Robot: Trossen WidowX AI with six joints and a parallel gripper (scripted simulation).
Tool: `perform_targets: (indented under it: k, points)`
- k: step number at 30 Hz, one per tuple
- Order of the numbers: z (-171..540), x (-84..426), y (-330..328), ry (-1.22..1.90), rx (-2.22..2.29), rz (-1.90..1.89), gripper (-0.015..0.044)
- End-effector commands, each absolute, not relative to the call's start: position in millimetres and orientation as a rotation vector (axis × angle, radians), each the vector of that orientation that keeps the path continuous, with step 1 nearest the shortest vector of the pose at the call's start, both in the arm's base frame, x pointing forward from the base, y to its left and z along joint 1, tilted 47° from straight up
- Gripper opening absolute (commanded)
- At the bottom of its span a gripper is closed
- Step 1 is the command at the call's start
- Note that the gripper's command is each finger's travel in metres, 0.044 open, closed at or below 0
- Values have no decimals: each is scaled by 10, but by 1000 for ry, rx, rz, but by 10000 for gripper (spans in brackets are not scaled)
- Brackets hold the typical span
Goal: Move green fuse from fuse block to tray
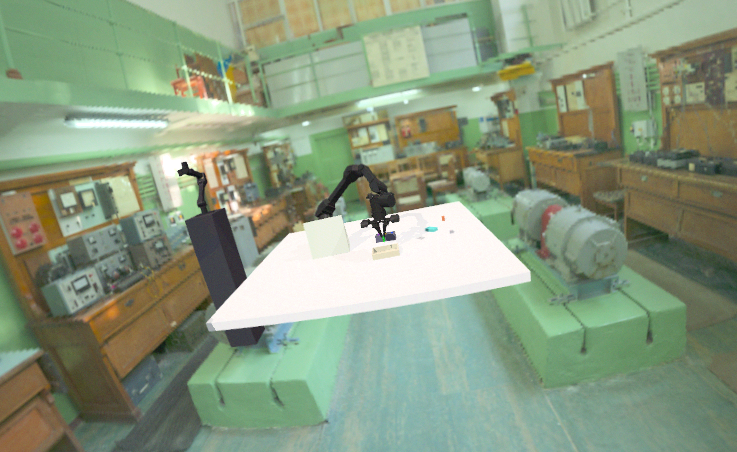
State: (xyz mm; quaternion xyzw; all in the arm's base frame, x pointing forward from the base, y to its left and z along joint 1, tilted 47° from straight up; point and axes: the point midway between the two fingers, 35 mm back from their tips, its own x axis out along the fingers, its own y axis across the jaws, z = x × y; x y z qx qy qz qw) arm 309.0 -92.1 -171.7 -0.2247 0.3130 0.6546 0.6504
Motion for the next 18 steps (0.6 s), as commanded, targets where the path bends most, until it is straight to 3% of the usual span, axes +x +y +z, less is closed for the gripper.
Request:
perform_targets:
  k: [1,18]
  points:
    - [-1783,3060,-856,714,-495,1490,0]
    - [-1940,3041,-685,712,-494,1491,0]
